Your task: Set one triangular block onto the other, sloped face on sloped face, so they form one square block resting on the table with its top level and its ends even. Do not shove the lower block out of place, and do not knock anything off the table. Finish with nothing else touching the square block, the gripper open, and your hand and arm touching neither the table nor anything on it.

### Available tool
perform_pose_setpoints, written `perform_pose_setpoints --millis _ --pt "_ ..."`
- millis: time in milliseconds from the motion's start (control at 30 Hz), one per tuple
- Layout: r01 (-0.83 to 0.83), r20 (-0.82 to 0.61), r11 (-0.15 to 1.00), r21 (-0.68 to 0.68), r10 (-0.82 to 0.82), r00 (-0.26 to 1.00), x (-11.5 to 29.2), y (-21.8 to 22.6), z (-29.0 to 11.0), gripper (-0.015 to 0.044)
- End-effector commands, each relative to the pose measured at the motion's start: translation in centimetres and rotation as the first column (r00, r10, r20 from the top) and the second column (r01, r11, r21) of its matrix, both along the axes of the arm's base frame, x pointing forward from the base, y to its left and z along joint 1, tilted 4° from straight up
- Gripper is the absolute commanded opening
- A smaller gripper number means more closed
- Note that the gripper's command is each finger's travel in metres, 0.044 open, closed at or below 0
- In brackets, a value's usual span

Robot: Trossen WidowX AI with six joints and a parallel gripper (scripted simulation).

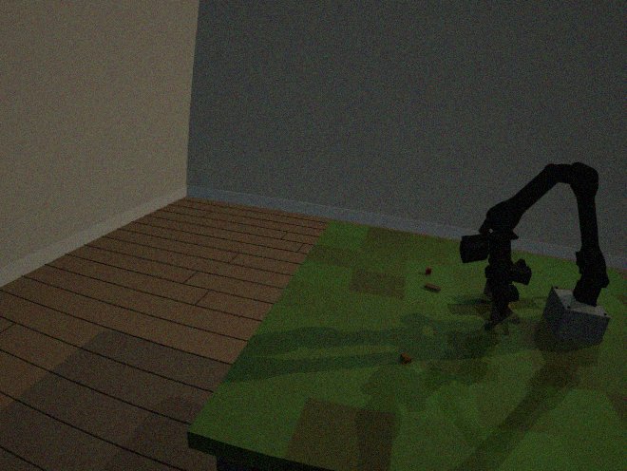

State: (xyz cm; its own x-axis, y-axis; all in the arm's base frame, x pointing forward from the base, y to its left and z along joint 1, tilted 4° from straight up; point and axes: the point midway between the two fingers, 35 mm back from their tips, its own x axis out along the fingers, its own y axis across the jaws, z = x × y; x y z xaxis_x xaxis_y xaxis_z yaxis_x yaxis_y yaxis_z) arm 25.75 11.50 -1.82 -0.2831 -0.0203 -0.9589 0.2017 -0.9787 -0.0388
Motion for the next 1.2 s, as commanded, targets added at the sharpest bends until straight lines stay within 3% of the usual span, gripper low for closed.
perform_pose_setpoints --millis 0,467,1000,1167 --pt "-0.003 -0.084 1.000 -0.011 0.003 0.996 0.7 0.2 0.1 0.0000" --pt "-0.035 -0.407 0.997 -0.075 0.001 0.913 3.2 0.7 -0.1 0.0000" --pt "-0.032 -0.362 0.997 -0.072 0.004 0.932 2.8 0.6 -0.1 0.0420" --pt "-0.032 -0.362 0.997 -0.072 0.004 0.932 2.8 0.6 -0.1 0.0440"
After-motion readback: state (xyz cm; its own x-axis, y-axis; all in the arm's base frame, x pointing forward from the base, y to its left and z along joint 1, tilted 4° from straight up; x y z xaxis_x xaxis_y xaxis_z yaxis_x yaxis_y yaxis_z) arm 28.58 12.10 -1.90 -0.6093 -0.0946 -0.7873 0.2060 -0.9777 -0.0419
